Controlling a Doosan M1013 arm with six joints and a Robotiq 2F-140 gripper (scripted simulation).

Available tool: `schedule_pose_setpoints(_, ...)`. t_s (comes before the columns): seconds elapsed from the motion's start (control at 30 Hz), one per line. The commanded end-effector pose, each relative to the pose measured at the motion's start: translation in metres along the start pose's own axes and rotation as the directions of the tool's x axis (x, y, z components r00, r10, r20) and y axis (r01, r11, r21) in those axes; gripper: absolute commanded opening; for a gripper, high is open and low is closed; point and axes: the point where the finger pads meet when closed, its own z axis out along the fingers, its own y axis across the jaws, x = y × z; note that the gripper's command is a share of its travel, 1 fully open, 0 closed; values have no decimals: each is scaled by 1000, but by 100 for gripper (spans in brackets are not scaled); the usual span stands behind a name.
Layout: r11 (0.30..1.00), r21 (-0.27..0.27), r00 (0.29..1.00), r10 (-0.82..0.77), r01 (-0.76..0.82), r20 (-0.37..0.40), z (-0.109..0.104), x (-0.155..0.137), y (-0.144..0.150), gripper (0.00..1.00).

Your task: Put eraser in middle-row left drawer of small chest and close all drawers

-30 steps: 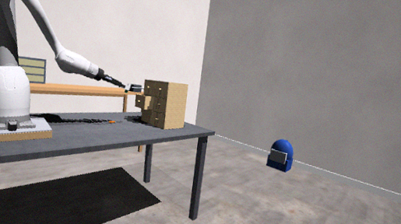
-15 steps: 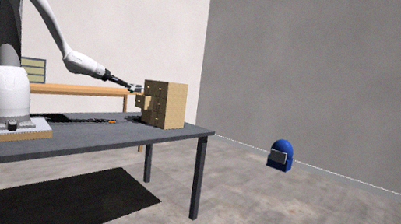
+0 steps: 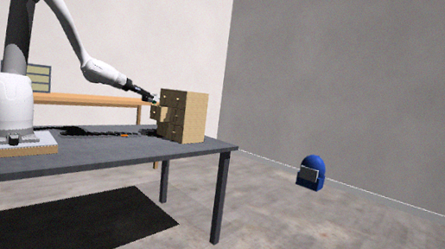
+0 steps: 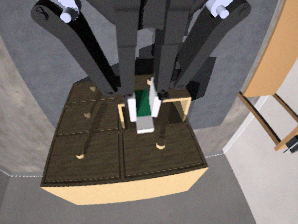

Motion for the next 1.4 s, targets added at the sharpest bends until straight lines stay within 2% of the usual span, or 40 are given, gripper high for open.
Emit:
schedule_pose_setpoints(0.0, 1000, 0, 1000, 0, 0, 0, 9, 3, 0, 11)
schedule_pose_setpoints(0.47, 1000, 0, 1000, 0, 0, 0, 48, 17, 0, 11)
schedule_pose_setpoints(0.83, 1000, 0, 1000, 0, 0, 0, 57, 20, 0, 11)
schedule_pose_setpoints(1.37, 1000, 0, 1000, 0, 0, 0, 57, 21, 0, 11)
